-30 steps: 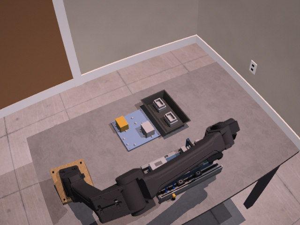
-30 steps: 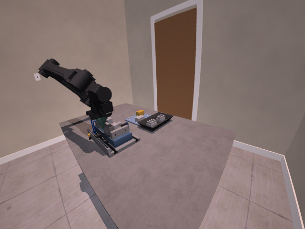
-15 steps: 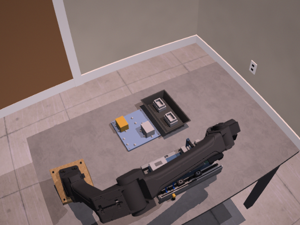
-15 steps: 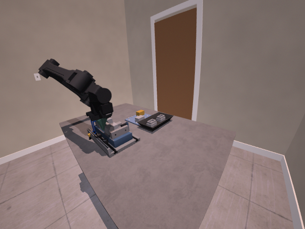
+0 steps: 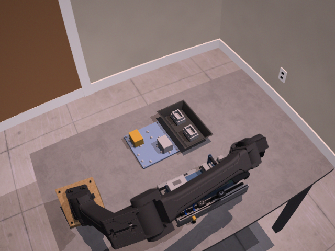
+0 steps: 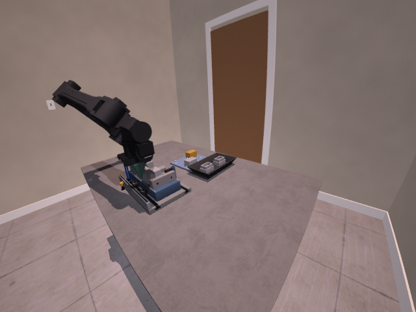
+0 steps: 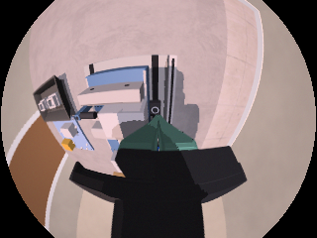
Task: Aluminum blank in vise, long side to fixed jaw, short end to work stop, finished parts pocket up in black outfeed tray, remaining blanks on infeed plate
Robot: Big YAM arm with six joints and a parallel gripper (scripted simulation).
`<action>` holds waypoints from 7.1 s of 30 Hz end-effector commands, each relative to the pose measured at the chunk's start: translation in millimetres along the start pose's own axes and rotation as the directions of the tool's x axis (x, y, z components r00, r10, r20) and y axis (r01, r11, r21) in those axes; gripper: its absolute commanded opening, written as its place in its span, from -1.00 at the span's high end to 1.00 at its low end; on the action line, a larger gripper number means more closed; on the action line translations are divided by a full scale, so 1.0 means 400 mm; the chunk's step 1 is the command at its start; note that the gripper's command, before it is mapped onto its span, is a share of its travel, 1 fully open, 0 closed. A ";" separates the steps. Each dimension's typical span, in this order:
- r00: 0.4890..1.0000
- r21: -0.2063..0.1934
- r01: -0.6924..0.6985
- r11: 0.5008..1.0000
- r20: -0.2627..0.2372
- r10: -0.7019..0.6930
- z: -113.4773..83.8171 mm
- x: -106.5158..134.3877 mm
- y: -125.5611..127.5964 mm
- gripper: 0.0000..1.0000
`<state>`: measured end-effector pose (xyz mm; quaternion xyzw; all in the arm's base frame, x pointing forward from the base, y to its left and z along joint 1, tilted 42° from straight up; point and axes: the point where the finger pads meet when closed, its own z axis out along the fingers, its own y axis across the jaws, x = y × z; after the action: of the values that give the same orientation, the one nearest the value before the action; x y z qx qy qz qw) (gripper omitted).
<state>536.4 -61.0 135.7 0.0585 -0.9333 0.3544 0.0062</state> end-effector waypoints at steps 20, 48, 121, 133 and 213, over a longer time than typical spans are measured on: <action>1.000 0.004 0.002 1.000 0.011 -0.002 0.007 -0.006 -0.003 1.00; 1.000 0.004 0.004 1.000 0.013 -0.004 0.004 -0.007 0.000 1.00; 1.000 0.004 0.004 1.000 0.023 -0.004 -0.010 -0.010 0.034 1.00; 1.000 0.004 -0.002 1.000 0.029 0.002 -0.017 -0.015 0.034 1.00; 1.000 0.002 0.008 1.000 0.018 -0.008 -0.004 -0.010 0.094 1.00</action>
<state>532.8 -54.3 119.1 0.0537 -0.9331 0.3555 0.0106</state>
